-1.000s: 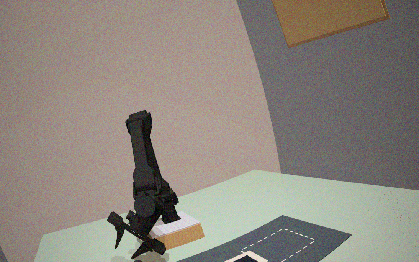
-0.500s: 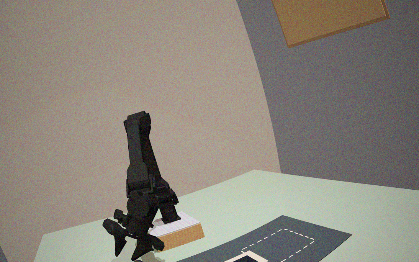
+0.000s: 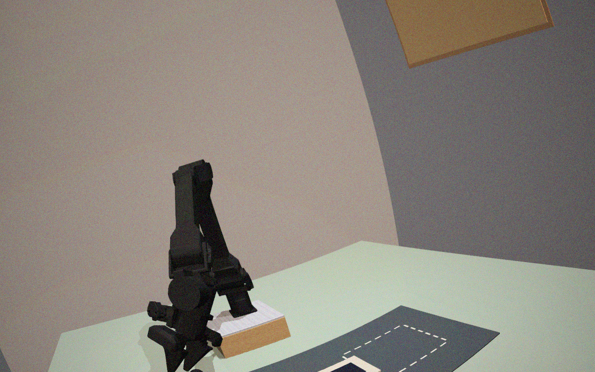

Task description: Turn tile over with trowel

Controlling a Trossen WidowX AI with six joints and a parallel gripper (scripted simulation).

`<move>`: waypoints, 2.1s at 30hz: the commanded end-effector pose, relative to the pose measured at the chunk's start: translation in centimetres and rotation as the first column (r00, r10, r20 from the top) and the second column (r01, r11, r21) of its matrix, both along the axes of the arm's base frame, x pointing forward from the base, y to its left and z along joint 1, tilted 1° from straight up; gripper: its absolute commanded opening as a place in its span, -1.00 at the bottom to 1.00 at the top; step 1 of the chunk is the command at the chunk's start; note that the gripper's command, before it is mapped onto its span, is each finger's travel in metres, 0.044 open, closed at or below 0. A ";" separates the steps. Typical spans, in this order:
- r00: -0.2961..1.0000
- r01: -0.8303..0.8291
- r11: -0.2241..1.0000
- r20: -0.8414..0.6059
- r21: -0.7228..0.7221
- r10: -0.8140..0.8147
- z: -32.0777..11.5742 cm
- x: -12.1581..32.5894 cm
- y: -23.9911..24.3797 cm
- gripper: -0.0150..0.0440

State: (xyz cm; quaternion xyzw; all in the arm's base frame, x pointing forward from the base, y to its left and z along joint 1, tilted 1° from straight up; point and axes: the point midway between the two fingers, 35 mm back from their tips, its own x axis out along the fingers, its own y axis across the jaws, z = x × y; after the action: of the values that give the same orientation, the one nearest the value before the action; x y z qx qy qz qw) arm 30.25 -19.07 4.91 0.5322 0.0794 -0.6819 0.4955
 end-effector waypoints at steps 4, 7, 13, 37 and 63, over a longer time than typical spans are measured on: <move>0.975 -0.182 0.981 -0.119 0.059 0.188 0.3 1.4 0.0 0.42; 0.948 -0.261 0.961 -0.165 0.089 0.272 0.5 2.0 -0.1 0.42; 0.868 -0.407 0.900 -0.240 0.157 0.435 0.8 3.0 -0.2 0.42; 0.318 -0.797 0.433 -0.317 0.420 0.893 2.2 6.9 0.3 0.42; -0.500 -0.725 -0.340 -0.117 0.599 0.858 3.7 8.7 1.2 0.42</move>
State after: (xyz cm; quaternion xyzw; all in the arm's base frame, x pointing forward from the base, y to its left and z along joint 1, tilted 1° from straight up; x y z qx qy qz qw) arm 38.75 -18.00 8.37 0.0639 0.6887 -0.1219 0.7119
